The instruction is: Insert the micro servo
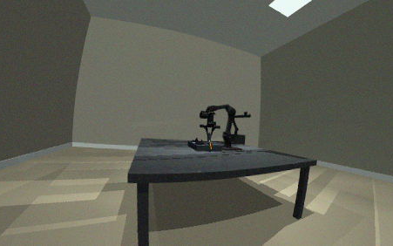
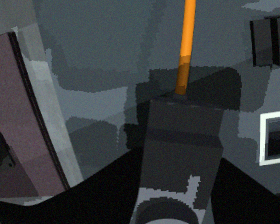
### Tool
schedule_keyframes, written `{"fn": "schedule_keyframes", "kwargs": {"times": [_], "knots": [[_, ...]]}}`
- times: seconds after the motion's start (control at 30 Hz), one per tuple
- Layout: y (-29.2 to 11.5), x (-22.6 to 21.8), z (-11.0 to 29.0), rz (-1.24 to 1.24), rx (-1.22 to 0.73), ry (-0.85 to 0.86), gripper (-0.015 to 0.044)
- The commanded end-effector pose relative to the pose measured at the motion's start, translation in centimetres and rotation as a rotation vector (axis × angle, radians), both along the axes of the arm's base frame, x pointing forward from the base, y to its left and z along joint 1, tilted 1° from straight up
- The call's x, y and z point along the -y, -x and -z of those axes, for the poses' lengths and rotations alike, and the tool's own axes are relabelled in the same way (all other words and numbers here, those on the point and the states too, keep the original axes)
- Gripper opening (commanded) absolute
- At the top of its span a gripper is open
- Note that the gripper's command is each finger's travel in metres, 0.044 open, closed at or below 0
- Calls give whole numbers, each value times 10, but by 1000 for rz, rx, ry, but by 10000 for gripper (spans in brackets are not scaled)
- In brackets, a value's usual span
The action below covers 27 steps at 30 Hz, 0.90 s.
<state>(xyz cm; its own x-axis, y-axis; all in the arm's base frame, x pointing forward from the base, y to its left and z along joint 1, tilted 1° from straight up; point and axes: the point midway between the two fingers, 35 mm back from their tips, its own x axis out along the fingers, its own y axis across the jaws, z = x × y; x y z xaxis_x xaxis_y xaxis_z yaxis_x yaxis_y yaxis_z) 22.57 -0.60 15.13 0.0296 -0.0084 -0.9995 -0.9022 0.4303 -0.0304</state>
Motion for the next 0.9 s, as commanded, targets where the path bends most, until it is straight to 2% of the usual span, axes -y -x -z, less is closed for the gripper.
{"fn": "schedule_keyframes", "kwargs": {"times": [0.0, 0.43, 0.87], "knots": [[-3, 4, -1, 3, 5, -1, 0], [3, 39, -1, 20, 4, 2, 0], [3, 39, -1, 426, 8, -10, 0]]}}
